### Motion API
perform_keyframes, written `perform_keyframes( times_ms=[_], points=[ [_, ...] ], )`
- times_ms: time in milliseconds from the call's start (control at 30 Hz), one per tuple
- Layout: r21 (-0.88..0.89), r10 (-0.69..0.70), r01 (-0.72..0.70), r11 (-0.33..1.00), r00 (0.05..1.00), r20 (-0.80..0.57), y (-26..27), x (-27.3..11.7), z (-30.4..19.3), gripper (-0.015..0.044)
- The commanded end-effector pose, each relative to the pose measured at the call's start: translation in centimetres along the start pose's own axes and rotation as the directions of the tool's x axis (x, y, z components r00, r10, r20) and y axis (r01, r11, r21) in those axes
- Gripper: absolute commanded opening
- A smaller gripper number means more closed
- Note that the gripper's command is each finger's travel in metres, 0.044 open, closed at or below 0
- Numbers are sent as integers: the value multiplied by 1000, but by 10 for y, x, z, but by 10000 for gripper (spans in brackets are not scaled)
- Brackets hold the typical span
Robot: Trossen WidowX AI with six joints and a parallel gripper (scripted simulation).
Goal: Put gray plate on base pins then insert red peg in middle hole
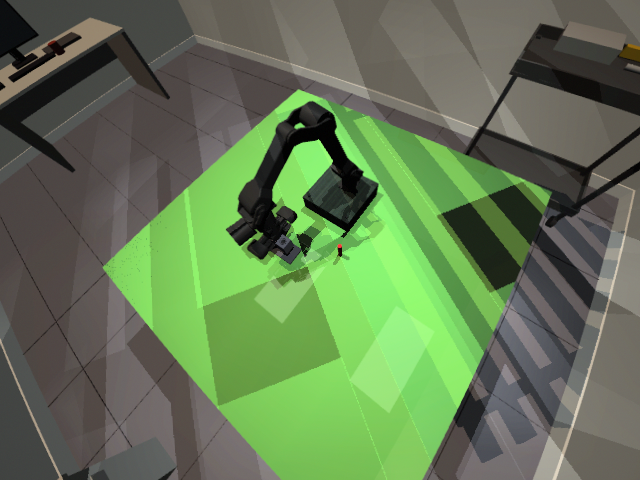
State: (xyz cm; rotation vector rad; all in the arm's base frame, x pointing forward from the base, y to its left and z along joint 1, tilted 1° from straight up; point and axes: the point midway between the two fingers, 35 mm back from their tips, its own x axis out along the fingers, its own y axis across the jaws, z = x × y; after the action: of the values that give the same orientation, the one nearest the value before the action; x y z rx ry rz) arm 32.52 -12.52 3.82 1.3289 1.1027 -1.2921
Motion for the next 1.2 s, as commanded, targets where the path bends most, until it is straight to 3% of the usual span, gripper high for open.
perform_keyframes(
  times_ms=[0,1167],
  points=[
    [-3,2,-2,1000,1000,-3,0,0,0,0],
    [-2,5,-5,1000,1000,1,2,36,0,0]
  ],
)
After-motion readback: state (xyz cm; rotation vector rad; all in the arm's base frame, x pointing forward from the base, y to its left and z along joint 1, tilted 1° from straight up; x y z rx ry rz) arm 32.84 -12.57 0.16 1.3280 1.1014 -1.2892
